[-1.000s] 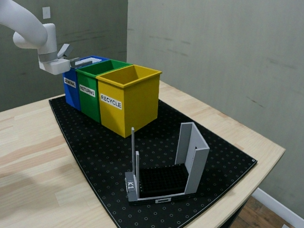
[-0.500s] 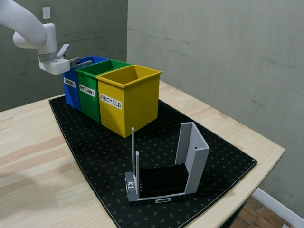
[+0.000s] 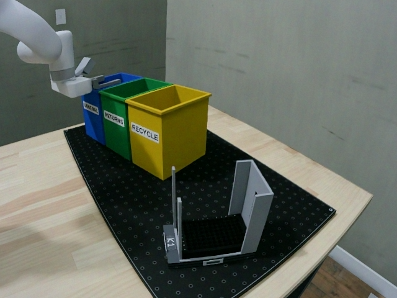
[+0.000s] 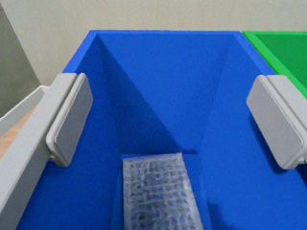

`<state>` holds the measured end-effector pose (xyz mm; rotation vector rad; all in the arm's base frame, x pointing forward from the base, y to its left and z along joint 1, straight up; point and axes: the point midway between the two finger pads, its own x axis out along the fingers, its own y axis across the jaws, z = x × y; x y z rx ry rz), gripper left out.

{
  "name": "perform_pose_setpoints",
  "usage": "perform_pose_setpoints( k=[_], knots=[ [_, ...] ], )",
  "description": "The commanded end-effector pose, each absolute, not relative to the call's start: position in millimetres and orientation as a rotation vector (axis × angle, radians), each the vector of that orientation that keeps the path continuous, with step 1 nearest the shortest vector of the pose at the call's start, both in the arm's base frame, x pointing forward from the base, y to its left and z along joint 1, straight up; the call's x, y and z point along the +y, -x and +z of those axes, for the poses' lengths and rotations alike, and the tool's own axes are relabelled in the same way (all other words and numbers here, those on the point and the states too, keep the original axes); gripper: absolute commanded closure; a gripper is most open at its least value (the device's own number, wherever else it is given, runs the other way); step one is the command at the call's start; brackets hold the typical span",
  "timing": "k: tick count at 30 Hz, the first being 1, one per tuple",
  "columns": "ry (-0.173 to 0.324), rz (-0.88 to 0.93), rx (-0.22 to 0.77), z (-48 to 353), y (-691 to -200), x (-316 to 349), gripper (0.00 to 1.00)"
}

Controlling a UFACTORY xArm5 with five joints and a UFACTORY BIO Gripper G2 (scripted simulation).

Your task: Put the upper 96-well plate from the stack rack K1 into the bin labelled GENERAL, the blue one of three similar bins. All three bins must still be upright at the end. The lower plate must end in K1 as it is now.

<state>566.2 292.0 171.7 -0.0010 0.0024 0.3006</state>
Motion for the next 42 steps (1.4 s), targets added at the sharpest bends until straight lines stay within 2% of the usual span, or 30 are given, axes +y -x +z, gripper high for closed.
perform_pose_setpoints(
  k=[1,42],
  knots=[
    [0.001,0.301,-0.001,173.1,-566.7,292.2,0.82],
    [0.001,0.301,-0.001,206.0,-566.7,292.3,0.82]
  ],
)
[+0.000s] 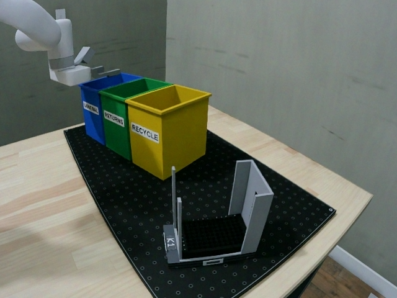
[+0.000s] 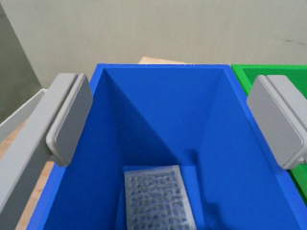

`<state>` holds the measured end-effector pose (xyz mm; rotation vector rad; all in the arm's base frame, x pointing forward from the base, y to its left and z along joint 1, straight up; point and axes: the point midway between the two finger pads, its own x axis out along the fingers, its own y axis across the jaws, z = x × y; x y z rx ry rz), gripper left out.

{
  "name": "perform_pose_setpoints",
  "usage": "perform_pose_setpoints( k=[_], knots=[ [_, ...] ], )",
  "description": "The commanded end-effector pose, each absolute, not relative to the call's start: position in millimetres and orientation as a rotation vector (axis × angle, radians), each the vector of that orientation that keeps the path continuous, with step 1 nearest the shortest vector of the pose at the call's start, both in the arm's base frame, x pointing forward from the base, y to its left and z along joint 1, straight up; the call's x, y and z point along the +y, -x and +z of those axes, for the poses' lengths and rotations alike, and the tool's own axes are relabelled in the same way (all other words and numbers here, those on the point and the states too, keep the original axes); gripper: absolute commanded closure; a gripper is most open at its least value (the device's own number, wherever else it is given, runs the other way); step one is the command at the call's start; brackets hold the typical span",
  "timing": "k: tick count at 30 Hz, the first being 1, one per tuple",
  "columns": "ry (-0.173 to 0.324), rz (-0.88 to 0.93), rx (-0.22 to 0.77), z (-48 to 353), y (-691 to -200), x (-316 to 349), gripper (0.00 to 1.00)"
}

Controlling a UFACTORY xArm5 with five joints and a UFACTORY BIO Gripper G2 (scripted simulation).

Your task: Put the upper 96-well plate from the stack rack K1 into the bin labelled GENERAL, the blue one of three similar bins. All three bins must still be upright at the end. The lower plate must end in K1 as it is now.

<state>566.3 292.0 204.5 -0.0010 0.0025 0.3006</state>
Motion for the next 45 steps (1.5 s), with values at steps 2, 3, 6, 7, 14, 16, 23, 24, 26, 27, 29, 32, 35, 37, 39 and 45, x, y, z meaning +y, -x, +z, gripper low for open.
perform_pose_setpoints(
  k=[2,3,6,7,14,16,23,24,26,27,29,32,35,37,39,45],
  knots=[
    [0.001,0.267,-0.001,207.3,-566.1,287.5,0.82],
    [0.001,0.234,-0.001,208.5,-565.4,282.7,0.82],
    [0.001,0.134,-0.001,212.3,-563.5,268.3,0.82],
    [0.001,0.101,-0.001,213.6,-562.9,263.5,0.82],
    [0.001,0.033,-0.001,222.5,-558.5,229.9,0.82],
    [0.001,0.033,-0.001,223.8,-557.8,225.1,0.82],
    [0.002,0.033,-0.001,231.4,-554.0,196.4,0.82],
    [0.002,0.033,-0.001,232.6,-553.4,191.6,0.82],
    [0.002,0.033,-0.001,235.2,-552.1,182.0,0.82],
    [0.002,0.033,-0.001,236.5,-551.5,177.2,0.82],
    [0.002,0.033,-0.001,239.0,-550.2,167.6,0.82],
    [0.002,0.033,-0.001,242.8,-548.3,153.2,0.82],
    [0.002,0.033,-0.001,244.1,-547.7,148.4,0.82],
    [0.002,0.033,-0.001,246.6,-546.4,138.8,0.82],
    [0.002,0.033,-0.001,249.2,-545.2,129.2,0.82],
    [0.002,0.033,-0.001,256.8,-541.4,100.4,0.82]
  ],
)
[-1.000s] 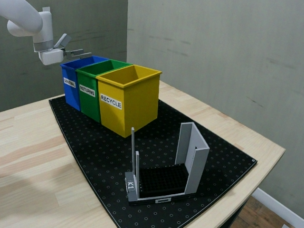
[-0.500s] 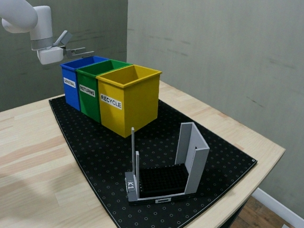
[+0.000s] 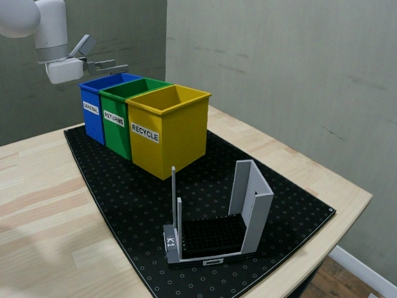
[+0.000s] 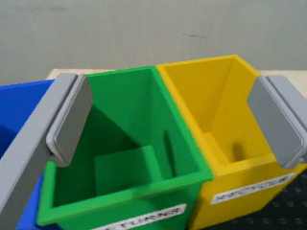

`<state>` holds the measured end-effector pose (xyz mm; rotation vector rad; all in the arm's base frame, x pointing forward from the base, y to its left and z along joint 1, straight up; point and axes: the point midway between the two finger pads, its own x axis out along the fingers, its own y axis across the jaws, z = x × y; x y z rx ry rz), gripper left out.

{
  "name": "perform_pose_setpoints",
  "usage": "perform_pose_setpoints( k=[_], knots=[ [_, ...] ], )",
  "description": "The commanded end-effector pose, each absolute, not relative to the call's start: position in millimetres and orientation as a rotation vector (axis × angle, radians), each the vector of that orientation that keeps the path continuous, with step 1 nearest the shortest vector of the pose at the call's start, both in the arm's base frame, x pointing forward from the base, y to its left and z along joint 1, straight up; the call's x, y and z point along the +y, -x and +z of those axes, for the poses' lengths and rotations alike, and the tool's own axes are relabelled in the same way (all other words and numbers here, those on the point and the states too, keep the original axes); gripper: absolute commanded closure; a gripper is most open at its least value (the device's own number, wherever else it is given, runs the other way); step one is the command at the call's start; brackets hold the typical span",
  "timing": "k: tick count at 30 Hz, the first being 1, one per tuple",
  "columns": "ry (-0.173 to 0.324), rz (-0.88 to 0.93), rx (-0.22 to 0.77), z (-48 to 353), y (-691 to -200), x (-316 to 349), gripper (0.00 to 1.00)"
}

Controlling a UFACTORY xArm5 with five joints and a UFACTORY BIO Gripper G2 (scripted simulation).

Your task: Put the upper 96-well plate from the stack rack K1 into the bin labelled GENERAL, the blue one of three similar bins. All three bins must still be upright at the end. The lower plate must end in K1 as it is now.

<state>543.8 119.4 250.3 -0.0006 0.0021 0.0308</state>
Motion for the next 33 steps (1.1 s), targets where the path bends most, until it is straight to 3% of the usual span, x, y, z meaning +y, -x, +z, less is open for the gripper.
perform_pose_setpoints(
  k=[1,19,33],
  knots=[
    [0.002,0.033,-0.001,258.1,-540.7,95.6,0.82],
    [0.002,0.033,-0.001,278.5,-530.6,18.8,0.82],
    [0.002,0.033,-0.001,278.7,-530.5,18.1,0.82]
  ],
)
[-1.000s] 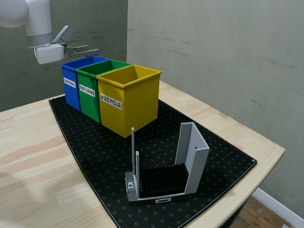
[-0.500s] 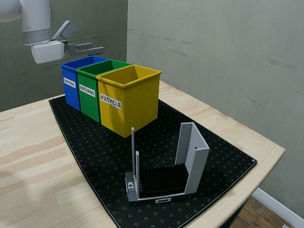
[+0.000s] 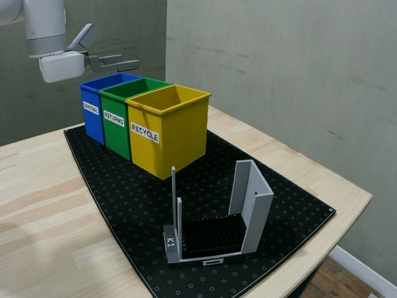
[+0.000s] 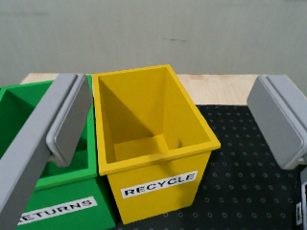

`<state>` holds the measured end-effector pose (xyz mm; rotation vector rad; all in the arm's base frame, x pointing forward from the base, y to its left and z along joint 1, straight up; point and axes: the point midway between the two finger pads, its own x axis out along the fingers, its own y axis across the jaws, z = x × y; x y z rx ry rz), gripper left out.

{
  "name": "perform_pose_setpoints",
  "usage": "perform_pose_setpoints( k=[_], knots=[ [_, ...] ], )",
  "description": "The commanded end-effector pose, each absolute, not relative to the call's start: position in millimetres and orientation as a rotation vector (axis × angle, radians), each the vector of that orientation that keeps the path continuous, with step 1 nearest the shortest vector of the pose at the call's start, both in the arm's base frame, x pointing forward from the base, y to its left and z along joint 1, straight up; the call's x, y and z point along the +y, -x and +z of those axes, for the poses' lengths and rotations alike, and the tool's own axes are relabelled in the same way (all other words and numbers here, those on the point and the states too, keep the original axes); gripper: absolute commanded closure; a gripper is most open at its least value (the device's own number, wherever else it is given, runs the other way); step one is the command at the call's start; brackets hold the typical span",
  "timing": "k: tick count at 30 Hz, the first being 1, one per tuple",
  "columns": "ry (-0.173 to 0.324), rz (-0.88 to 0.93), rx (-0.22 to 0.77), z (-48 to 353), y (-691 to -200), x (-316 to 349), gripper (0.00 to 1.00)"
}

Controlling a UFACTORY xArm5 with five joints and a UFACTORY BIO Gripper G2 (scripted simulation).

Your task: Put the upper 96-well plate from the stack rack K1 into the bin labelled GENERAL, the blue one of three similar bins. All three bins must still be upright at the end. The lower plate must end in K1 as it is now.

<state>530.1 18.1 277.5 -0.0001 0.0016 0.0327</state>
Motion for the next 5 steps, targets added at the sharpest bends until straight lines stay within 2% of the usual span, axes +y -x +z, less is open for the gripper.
perform_pose_setpoints(
  k=[1,5],
  knots=[
    [0.002,0.033,-0.001,278.7,-530.5,18.1,0.82],
    [0.002,0.033,-0.001,278.7,-530.5,18.1,0.82]
  ],
)
